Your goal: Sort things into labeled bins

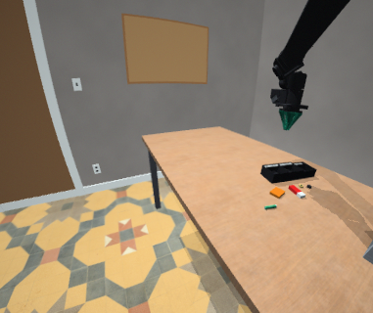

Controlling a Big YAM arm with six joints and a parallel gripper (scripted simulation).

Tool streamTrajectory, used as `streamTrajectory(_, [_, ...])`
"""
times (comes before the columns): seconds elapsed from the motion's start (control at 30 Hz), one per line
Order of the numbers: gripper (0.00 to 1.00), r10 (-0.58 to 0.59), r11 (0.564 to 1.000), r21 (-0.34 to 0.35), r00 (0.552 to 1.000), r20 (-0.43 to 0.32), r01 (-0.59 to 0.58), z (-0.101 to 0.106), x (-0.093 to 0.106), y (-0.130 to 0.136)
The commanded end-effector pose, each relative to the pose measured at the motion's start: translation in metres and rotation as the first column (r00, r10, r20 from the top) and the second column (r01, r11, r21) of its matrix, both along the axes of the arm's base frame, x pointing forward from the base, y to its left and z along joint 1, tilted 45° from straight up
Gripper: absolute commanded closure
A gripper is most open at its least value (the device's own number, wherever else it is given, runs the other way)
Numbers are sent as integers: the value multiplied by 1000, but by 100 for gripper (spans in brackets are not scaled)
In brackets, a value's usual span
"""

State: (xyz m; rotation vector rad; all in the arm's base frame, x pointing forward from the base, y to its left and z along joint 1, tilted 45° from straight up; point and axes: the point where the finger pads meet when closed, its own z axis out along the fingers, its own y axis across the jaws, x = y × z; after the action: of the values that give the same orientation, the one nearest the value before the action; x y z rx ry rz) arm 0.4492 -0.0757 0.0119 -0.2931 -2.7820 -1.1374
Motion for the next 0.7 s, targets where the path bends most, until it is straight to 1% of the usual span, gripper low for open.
streamTrajectory(0.0, [91,38,999,-9,998,45,-37,8,19,-1])
streamTrajectory(0.07, [91,38,999,-9,998,45,-37,8,19,-1])
streamTrajectory(0.1, [91,37,999,-2,999,32,-37,1,10,3])
streamTrajectory(0.13, [91,37,999,-2,999,32,-37,0,9,4])
streamTrajectory(0.2, [91,36,999,-6,999,40,-36,3,8,5])
streamTrajectory(0.27, [91,32,999,-4,999,32,-32,3,4,6])
streamTrajectory(0.67, [91,24,1000,-7,999,31,-24,9,4,8])
